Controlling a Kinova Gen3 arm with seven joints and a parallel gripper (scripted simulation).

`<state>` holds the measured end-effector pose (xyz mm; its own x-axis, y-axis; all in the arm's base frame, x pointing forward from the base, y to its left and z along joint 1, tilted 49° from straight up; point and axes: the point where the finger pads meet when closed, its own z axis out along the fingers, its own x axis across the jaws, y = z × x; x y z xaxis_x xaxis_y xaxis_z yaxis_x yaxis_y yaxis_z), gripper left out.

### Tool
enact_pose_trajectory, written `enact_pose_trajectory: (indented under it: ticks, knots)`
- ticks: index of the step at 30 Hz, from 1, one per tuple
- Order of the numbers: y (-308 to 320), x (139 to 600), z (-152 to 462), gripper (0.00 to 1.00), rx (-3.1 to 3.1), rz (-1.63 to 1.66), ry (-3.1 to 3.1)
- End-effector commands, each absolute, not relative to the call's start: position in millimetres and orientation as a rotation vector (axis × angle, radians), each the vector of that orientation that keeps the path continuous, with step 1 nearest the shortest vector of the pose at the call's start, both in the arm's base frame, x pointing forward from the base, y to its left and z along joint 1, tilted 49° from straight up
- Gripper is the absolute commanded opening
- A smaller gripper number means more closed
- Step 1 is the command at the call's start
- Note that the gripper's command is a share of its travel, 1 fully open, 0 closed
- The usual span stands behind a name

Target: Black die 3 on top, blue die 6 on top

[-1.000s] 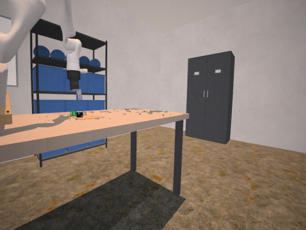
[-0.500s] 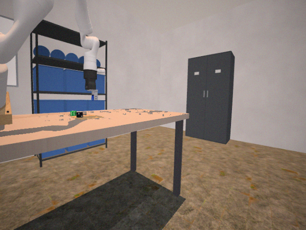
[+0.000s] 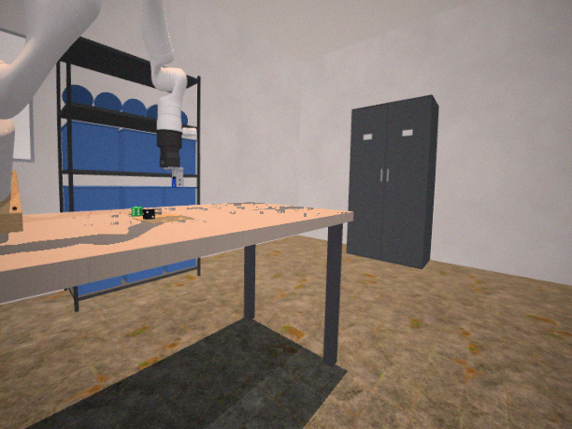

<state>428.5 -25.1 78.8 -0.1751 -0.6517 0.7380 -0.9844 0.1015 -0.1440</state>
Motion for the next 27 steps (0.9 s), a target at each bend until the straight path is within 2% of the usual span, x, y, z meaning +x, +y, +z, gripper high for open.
enact_pose_trajectory:
  ticks: [1,27]
  knots:
    - [-27,429,77,0.57,1.594,0.873,-1.886]
    - [-93,430,19,0.57,1.594,0.873,-1.886]
